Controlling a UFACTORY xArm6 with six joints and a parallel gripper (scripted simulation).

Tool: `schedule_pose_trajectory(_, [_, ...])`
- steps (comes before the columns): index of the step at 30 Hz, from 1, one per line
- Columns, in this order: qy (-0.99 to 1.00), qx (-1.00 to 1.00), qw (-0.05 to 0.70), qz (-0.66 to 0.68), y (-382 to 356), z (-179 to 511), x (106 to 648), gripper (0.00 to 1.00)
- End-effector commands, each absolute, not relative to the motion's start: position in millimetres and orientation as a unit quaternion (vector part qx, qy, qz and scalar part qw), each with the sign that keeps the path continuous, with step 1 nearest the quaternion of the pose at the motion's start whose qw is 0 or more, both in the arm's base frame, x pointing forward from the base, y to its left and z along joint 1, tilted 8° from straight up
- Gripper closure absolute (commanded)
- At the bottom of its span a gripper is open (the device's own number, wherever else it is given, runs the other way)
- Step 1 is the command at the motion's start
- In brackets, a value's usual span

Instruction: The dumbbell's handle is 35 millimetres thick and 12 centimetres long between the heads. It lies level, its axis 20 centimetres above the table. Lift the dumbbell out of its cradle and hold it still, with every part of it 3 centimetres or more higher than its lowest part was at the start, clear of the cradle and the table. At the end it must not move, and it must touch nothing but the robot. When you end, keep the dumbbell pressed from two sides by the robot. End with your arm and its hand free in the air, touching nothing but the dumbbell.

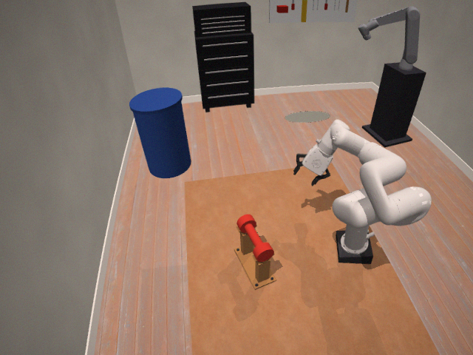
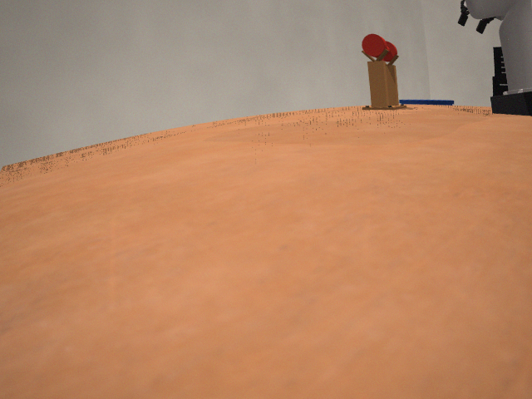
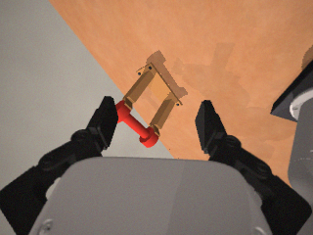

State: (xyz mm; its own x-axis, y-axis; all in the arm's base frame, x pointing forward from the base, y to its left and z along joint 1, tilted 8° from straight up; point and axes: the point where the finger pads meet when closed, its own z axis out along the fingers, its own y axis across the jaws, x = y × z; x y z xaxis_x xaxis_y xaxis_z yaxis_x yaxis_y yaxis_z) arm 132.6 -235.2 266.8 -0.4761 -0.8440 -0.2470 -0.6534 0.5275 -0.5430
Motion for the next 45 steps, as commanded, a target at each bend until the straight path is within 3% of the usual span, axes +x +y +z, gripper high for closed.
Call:
schedule_pose_trajectory(1, [0.837,-0.447,0.249,-0.192,-236,268,133,0.0])
schedule_pose_trajectory(22, [0.836,-0.456,0.247,-0.18,-234,269,138,0.0])
schedule_pose_trajectory(45, [0.768,-0.627,0.123,-0.034,-186,291,281,0.0])
